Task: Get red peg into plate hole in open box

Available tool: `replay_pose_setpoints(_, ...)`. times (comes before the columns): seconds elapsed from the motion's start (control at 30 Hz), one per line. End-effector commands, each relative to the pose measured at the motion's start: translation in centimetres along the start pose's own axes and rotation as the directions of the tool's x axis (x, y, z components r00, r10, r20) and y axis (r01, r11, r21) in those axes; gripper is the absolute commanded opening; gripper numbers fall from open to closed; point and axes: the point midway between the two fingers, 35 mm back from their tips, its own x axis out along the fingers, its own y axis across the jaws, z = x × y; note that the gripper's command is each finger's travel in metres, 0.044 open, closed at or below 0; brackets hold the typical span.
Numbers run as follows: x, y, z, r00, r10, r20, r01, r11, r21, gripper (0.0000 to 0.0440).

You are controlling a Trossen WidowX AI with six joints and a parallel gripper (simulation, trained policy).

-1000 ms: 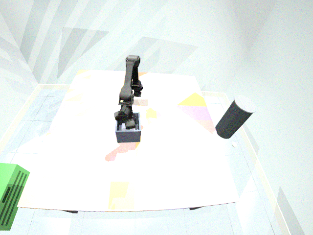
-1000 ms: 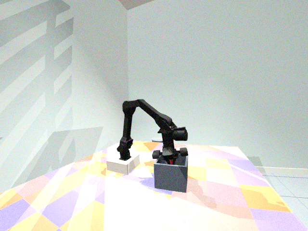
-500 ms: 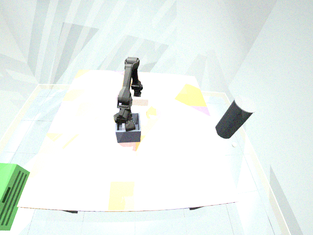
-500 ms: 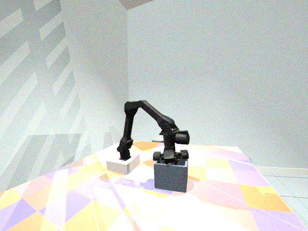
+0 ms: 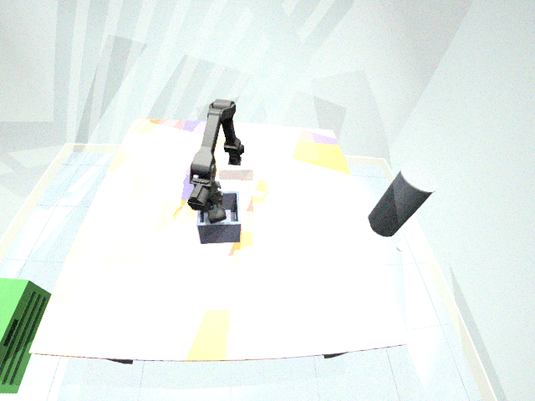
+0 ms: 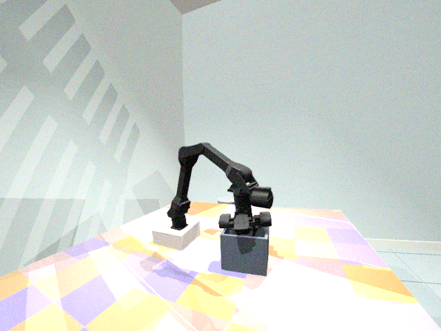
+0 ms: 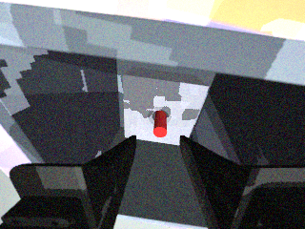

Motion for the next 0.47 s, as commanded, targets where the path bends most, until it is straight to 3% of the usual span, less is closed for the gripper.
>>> replay_pose_setpoints(0.0, -0.4, 0.0, 0.1, 1.0, 0.002, -0.031, -0.002, 1.0, 0.009, 0.0235)
replay_pose_setpoints(0.23, -1.5, 0.1, 0.3, 0.997, 0.016, -0.07, -0.014, 0.999, 0.032, 0.0251)
replay_pose_setpoints(0.43, -2.2, 0.3, 0.9, 0.995, 0.04, -0.086, -0.037, 0.998, 0.042, 0.0159)
